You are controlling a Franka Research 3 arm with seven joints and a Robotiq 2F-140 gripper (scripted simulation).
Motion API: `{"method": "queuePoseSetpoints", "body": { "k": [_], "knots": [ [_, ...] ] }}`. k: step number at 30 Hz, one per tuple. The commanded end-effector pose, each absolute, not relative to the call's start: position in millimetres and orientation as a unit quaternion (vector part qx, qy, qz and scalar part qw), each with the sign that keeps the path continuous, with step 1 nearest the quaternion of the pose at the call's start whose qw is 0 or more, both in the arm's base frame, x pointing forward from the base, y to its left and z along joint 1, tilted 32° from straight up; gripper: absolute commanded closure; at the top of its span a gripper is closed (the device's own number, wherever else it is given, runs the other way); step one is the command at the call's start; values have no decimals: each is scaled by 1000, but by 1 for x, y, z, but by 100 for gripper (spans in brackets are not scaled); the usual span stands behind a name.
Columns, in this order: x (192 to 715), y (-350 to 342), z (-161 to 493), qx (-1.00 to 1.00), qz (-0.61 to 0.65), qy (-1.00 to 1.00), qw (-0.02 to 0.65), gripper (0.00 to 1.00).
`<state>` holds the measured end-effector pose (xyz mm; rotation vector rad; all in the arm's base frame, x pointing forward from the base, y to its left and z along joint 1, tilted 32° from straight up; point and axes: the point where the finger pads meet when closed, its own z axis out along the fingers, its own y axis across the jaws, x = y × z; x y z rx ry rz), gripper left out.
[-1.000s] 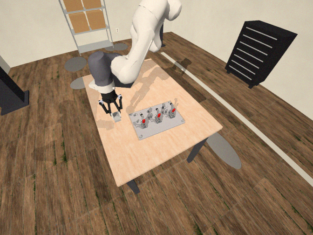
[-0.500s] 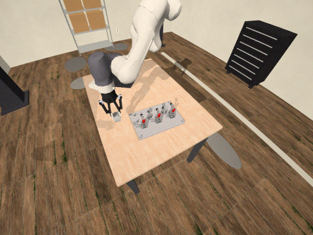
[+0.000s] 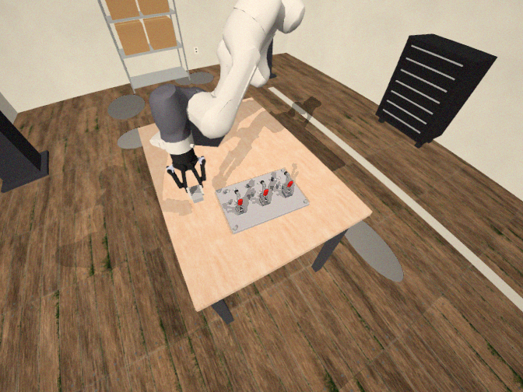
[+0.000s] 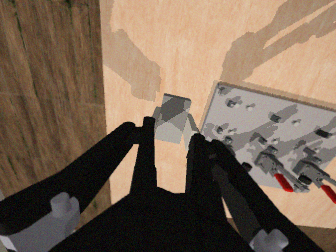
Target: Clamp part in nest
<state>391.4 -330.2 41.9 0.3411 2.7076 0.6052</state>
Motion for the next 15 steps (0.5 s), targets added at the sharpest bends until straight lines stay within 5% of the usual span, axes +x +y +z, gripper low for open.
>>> {"method": "queuePoseSetpoints", "body": {
  "k": [1,15],
  "knots": [
    [396,-322,48,120,211,954,175,100],
    [411,-245,85,120,211,954,175,100]
  ]
}}
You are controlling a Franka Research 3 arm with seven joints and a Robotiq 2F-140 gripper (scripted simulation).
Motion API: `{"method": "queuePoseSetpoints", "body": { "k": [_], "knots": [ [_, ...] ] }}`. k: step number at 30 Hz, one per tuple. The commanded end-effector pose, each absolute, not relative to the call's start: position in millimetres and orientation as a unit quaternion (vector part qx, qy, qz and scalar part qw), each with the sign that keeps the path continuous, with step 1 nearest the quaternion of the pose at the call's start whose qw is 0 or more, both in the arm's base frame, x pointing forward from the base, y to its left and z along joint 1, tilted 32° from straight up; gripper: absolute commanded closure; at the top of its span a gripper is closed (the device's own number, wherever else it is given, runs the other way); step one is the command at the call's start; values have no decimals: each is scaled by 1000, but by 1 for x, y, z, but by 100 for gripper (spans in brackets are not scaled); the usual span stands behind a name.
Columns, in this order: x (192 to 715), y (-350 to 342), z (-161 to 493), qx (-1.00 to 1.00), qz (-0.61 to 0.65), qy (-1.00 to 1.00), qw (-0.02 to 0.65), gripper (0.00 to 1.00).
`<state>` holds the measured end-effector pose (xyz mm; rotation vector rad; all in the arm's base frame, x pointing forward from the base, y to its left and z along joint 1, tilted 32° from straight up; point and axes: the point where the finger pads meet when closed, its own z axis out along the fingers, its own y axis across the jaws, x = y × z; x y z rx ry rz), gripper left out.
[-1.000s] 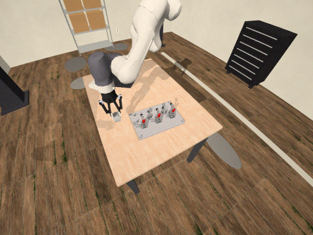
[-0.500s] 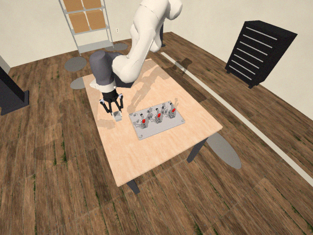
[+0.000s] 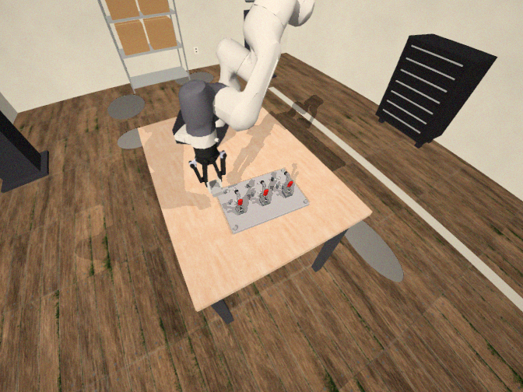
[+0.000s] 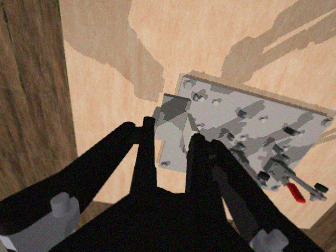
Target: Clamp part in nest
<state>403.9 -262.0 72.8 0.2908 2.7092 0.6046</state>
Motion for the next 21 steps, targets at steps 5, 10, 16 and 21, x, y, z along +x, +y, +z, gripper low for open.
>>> {"method": "queuePoseSetpoints", "body": {
  "k": [5,10,16,21],
  "knots": [
    [420,-199,107,120,211,954,175,100],
    [426,-170,121,120,211,954,175,100],
    [437,-111,148,120,211,954,175,100],
    [446,-67,169,120,211,954,175,100]
  ]
}}
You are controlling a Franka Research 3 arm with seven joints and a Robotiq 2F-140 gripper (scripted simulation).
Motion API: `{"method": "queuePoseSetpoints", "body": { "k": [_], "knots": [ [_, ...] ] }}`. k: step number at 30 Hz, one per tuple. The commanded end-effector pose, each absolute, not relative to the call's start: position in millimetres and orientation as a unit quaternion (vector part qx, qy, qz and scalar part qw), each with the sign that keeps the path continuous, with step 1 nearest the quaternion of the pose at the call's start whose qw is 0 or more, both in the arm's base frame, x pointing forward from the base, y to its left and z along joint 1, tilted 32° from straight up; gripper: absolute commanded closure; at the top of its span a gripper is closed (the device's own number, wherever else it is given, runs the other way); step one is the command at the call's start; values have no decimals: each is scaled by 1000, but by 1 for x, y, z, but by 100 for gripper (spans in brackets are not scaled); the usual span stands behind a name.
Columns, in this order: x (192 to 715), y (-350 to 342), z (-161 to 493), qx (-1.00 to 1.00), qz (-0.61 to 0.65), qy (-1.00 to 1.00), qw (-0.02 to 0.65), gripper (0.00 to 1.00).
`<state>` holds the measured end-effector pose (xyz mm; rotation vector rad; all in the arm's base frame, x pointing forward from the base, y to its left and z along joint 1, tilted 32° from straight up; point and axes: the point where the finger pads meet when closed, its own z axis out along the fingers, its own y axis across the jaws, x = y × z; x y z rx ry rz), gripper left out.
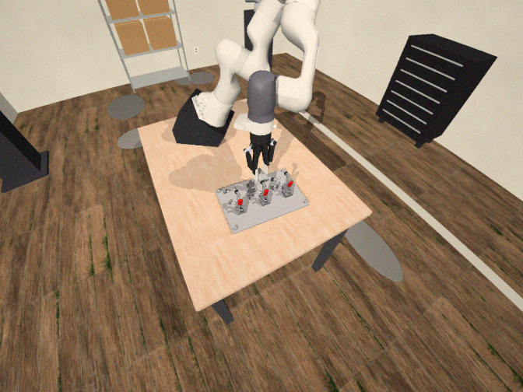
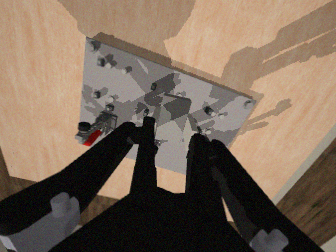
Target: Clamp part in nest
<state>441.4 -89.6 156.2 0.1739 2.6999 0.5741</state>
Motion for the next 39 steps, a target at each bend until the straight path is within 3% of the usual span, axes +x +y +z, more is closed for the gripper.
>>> {"method": "queuePoseSetpoints", "body": {
  "k": [1,14,39],
  "knots": [
    [447,-59,173,120,211,954,175,100],
    [458,-5,198,120,211,954,175,100],
    [458,-3,200,125,211,954,174,100]
  ]
}}
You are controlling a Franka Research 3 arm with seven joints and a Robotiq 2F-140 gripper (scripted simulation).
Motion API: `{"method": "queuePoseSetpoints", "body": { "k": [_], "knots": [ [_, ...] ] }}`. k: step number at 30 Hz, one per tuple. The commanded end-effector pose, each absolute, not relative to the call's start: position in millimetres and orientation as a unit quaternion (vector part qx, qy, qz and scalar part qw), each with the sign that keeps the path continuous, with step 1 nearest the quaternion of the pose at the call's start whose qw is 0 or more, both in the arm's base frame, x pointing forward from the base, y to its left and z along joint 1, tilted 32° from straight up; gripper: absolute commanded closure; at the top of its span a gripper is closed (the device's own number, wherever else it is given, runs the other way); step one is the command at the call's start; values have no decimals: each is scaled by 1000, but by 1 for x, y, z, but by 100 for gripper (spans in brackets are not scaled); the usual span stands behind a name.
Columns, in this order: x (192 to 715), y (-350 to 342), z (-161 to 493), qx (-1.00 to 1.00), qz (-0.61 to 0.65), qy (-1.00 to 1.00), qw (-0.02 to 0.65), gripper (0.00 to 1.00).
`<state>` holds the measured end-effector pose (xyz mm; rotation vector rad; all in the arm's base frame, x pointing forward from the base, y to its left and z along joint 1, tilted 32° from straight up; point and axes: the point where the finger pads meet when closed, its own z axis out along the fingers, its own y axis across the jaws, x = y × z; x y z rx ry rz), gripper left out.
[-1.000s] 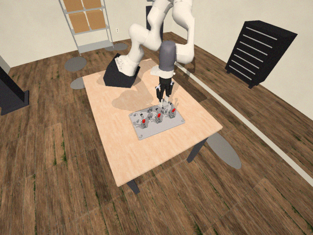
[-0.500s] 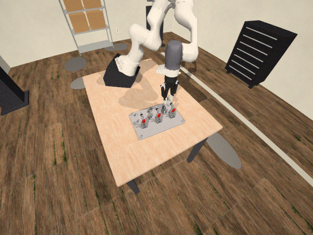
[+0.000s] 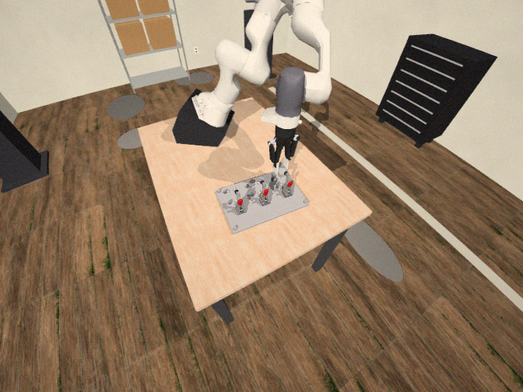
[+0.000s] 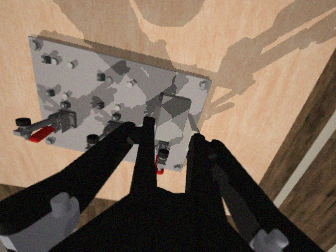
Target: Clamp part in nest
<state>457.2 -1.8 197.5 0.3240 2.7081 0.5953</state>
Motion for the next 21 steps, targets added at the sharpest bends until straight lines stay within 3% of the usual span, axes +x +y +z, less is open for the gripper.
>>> {"method": "queuePoseSetpoints", "body": {
  "k": [1,21],
  "knots": [
    [458,-3,200,127,212,953,173,100],
    [458,-2,200,132,213,953,172,100]
  ]
}}
